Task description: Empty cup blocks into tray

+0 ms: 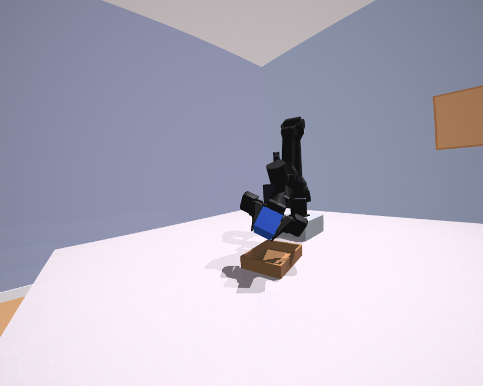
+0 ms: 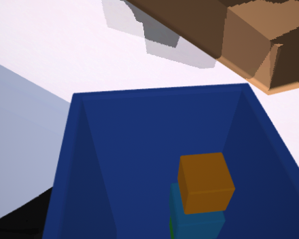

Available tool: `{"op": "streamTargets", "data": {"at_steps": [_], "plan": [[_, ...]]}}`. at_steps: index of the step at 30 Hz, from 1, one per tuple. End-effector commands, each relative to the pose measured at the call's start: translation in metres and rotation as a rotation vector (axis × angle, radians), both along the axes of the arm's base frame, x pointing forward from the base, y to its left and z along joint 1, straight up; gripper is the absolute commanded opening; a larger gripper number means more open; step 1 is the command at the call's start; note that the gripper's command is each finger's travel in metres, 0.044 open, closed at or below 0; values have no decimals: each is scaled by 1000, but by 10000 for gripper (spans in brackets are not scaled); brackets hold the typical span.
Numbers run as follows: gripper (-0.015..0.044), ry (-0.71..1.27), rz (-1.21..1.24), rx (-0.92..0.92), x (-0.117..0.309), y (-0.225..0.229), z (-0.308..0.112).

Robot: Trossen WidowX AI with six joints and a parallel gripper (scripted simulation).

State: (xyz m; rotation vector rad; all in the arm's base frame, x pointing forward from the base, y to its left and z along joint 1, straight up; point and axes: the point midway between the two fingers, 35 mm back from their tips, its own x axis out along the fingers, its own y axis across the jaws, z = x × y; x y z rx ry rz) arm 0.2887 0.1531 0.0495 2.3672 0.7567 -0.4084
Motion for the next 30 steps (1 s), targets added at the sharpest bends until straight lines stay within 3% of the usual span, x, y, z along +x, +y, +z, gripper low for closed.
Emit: {"op": "streamTargets", "data": {"at_steps": [1, 17, 30], "plan": [[0, 39, -43, 62, 0, -1, -3], [0, 182, -200, 335, 1, 0, -5], [0, 160, -200, 365, 1, 1, -6]]}}
